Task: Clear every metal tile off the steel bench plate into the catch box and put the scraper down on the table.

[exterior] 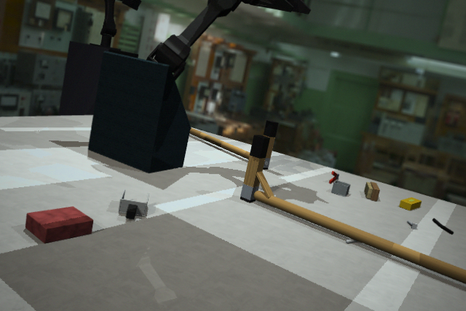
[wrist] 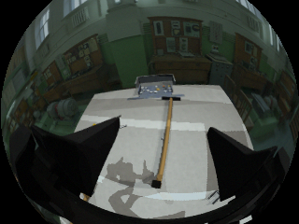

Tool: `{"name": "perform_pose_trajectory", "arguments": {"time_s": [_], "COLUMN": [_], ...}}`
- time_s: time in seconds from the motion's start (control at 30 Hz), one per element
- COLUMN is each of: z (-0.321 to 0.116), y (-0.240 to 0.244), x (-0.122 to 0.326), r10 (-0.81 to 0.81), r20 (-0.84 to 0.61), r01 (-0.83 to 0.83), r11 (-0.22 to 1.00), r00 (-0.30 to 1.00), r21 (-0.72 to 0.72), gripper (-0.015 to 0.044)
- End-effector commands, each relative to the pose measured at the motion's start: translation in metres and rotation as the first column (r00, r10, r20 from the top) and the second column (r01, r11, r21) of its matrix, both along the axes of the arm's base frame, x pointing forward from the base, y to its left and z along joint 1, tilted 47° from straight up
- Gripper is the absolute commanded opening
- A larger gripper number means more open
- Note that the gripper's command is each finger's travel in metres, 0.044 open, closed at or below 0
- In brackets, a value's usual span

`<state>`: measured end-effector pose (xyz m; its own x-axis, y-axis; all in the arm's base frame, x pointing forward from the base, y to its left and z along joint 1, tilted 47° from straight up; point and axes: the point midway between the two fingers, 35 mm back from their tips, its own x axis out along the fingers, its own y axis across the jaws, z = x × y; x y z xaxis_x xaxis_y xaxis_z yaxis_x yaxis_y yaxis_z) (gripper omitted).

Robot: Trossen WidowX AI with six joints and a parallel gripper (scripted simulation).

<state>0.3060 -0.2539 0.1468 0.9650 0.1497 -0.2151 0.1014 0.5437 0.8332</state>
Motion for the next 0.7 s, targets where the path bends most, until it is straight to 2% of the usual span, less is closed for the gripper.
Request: {"name": "perform_pose_trajectory", "arguments": {"time_s": [0.0, 0.67], "z": [-0.005, -0.03], "y": [-0.005, -0.005], "x": [0.014, 0.07], "r10": [0.015, 0.109], "r20": [-0.026, -0.135], "r01": [-0.015, -0.1], "r11": [1.0, 0.992], "r00": [1.0, 0.985], "r21": [0.012, 0.072], "gripper": [0.044, 0.044]}}
